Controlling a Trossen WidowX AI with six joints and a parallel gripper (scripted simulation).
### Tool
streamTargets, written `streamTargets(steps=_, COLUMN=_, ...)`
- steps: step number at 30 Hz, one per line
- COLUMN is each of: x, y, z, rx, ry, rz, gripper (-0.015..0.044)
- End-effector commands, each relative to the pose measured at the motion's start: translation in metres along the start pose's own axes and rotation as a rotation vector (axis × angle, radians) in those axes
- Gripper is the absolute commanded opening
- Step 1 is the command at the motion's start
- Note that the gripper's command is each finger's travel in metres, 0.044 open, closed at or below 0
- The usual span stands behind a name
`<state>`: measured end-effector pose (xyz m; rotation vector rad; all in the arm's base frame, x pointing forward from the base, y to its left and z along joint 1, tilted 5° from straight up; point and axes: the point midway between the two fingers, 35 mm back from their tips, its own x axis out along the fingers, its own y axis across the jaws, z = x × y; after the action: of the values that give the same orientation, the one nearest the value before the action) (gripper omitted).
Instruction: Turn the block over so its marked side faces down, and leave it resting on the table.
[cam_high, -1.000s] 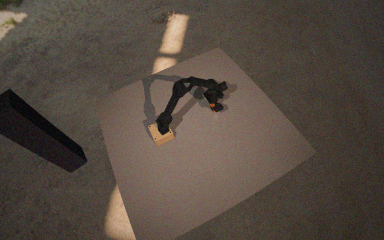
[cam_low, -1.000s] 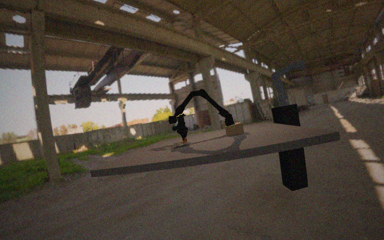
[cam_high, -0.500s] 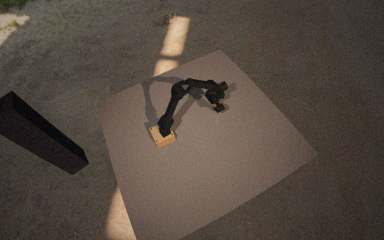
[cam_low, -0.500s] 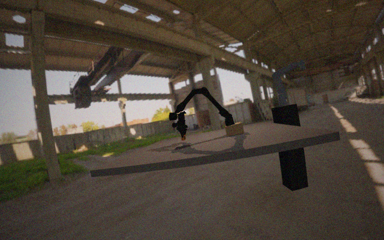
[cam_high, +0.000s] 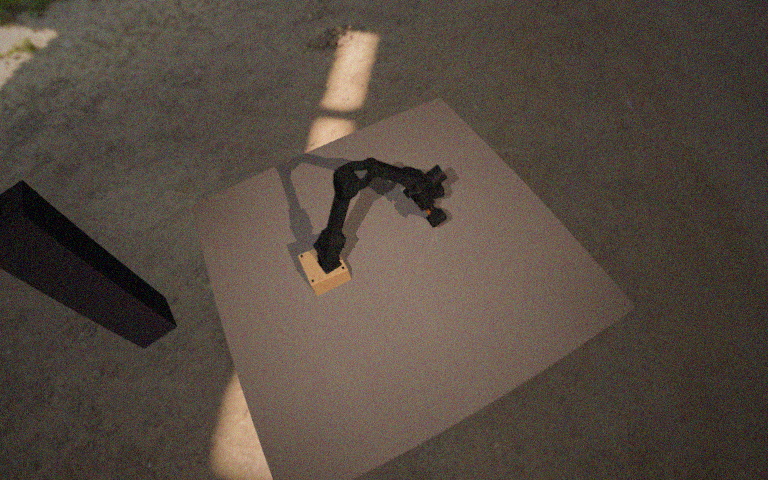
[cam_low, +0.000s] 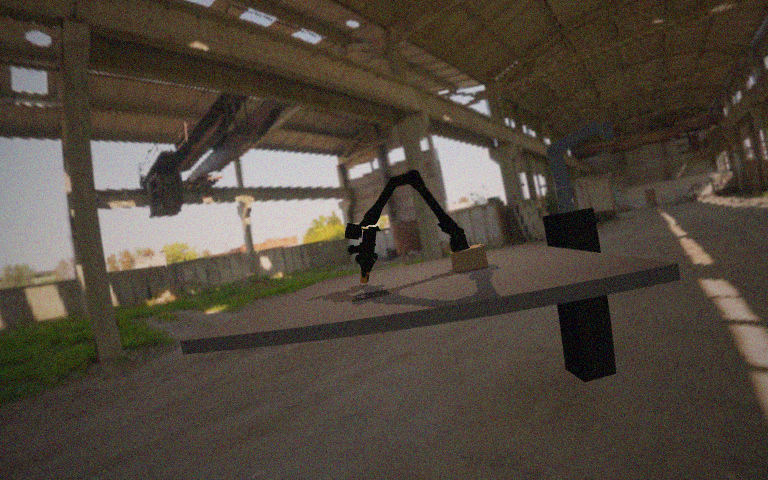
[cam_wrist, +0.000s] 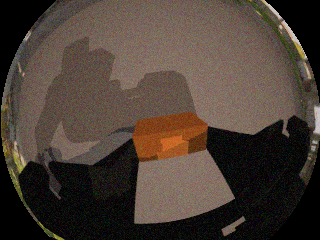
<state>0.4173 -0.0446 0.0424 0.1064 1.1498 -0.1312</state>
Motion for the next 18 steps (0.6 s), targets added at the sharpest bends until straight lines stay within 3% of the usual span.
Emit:
streamTargets(steps=1, x=0.0004, y=-0.0004, z=-0.001, rx=0.0, ry=-0.046, rz=-0.004, gripper=0.0)
streamTargets(steps=18, x=-0.0046, y=-0.0008, z=-0.0107, rx=0.003, ry=-0.286, rz=-0.002, gripper=0.0)
